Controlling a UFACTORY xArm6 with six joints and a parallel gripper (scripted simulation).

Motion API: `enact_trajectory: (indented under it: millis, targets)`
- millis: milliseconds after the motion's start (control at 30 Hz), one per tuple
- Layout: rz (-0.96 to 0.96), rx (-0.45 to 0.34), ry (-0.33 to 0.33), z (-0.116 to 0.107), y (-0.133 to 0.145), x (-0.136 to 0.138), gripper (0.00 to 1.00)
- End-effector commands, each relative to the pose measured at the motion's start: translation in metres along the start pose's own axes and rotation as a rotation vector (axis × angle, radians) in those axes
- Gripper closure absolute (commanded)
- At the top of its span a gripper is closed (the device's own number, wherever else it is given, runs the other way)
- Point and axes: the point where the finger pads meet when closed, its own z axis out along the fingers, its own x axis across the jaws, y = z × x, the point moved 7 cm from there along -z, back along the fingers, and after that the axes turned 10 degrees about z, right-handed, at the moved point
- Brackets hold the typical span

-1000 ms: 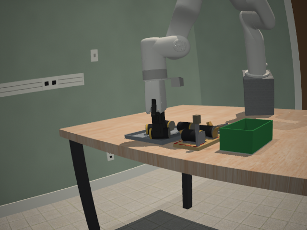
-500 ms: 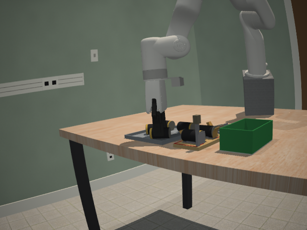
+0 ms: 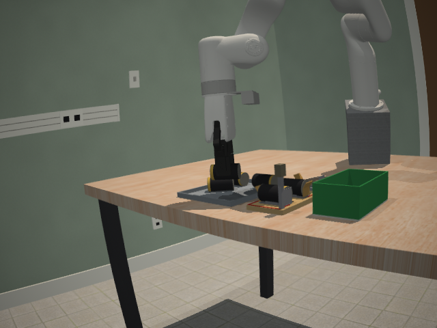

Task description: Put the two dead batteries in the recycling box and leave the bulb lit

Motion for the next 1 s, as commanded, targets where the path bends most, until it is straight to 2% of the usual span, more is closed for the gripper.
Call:
enact_trajectory:
  millis: [0, 133, 200, 300, 367, 967]
  targets:
    - [0.000, -0.001, 0.001, -0.005, 0.000, 0.000, 0.72]
    - [0.000, -0.001, 0.001, -0.009, 0.000, 0.000, 0.72]
    - [0.000, -0.001, 0.001, -0.029, 0.000, 0.000, 0.72]
    - [0.000, -0.001, 0.001, -0.070, 0.000, 0.000, 0.72]
    - [0.000, -0.001, 0.001, -0.083, 0.000, 0.000, 0.72]
    - [-0.032, -0.001, 0.001, -0.083, 0.000, 0.000, 0.72]
